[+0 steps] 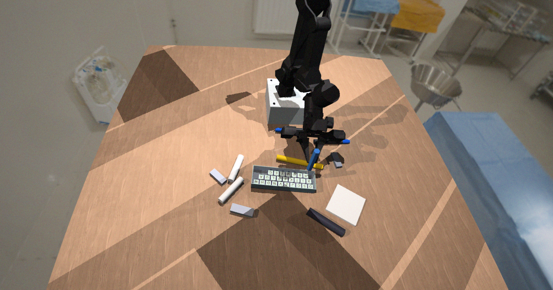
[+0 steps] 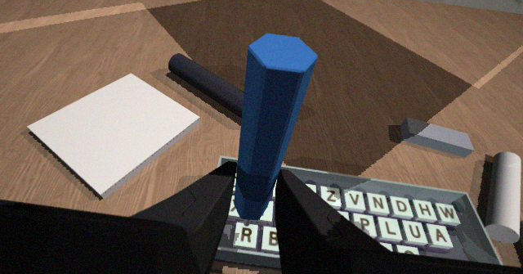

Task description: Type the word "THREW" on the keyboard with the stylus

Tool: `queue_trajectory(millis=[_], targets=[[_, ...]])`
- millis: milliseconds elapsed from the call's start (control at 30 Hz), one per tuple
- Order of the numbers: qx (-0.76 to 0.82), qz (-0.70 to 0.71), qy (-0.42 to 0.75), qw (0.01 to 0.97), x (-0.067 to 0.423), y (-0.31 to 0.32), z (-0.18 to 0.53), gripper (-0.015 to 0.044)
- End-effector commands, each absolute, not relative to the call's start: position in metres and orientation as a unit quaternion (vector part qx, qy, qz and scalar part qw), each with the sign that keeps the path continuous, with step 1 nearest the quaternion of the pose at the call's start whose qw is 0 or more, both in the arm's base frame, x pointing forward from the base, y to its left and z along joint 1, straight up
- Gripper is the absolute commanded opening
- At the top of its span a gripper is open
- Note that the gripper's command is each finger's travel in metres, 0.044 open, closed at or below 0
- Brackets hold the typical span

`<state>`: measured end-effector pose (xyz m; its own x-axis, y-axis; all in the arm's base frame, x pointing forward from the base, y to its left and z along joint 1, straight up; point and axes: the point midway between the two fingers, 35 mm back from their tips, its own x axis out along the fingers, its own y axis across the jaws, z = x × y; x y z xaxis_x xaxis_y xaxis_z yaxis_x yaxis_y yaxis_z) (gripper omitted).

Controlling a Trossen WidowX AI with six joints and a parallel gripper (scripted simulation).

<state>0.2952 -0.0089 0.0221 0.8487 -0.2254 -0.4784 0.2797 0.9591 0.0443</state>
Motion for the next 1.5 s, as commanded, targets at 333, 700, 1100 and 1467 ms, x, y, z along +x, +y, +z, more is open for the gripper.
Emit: queue_trajectory(millis=[333,700,1100,1467], targets=[[0.057,-0.133,0.242,0.959,0.294,-0.010,0.018,0.0081],[0.057,-0.133,0.242,0.959,0.293,-0.010,0.009,0.0081],[0.057,-0.133,0.242,0.959,0.293,-0.010,0.004,0.0081],[0.057,-0.133,0.242,0.959,0.293,-0.010,0.000,0.0081]])
